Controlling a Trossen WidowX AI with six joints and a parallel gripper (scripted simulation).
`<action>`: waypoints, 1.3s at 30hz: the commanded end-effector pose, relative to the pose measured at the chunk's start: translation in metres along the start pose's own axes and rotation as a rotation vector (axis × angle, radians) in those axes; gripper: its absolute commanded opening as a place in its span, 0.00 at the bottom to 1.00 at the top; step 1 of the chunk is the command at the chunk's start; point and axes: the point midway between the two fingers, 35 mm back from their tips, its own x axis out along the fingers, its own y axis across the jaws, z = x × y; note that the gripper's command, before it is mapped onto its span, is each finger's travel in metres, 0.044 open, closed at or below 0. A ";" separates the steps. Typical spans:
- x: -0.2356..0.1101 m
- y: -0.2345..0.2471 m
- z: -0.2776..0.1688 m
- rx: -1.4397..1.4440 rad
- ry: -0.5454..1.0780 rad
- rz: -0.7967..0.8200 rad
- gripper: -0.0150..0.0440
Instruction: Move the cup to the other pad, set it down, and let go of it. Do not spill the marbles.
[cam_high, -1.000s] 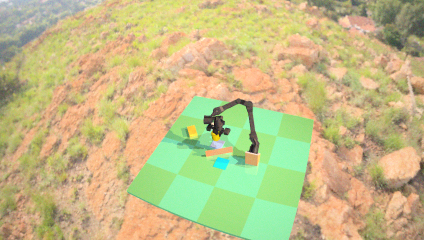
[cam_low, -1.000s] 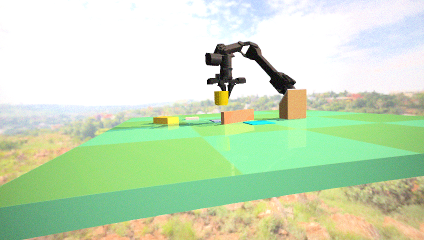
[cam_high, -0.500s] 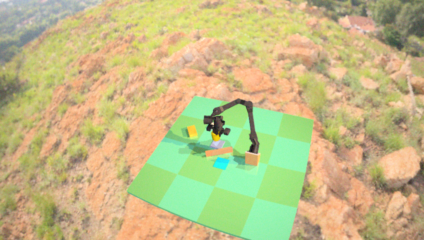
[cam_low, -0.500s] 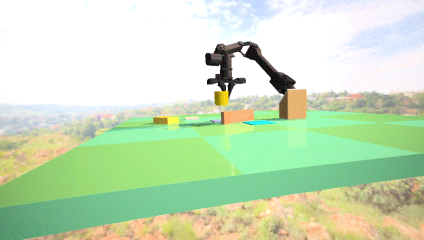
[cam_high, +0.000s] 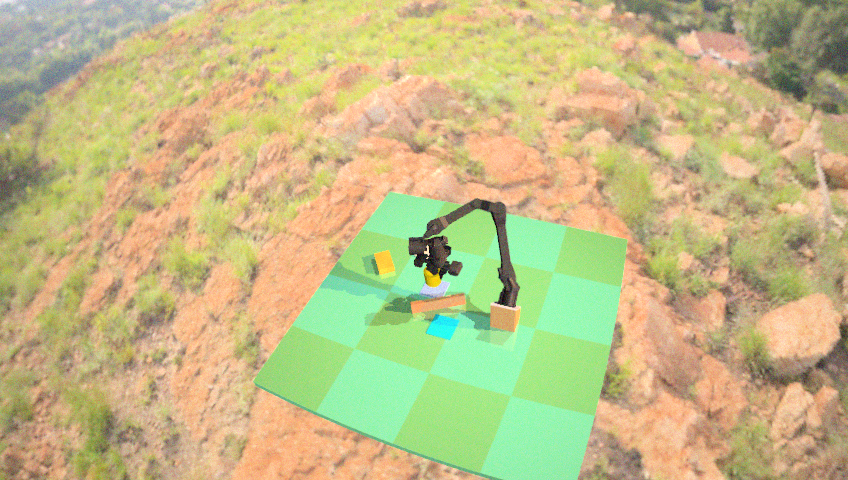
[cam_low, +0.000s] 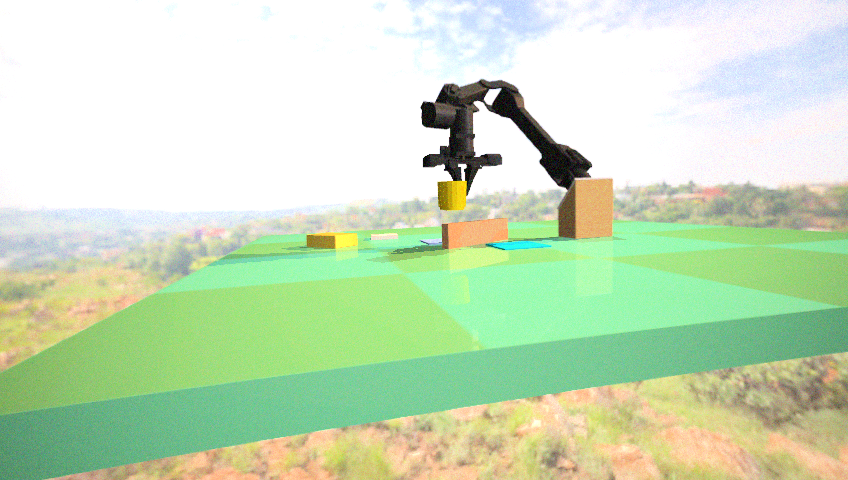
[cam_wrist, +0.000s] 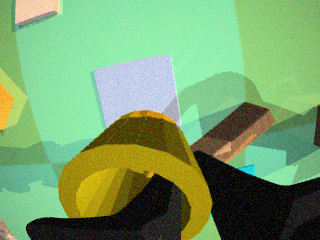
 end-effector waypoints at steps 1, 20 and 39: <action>0.000 -0.008 -0.012 -0.001 0.004 -0.003 0.25; -0.004 -0.035 -0.057 -0.002 0.008 -0.004 0.25; -0.006 -0.060 -0.099 -0.002 0.010 -0.005 0.25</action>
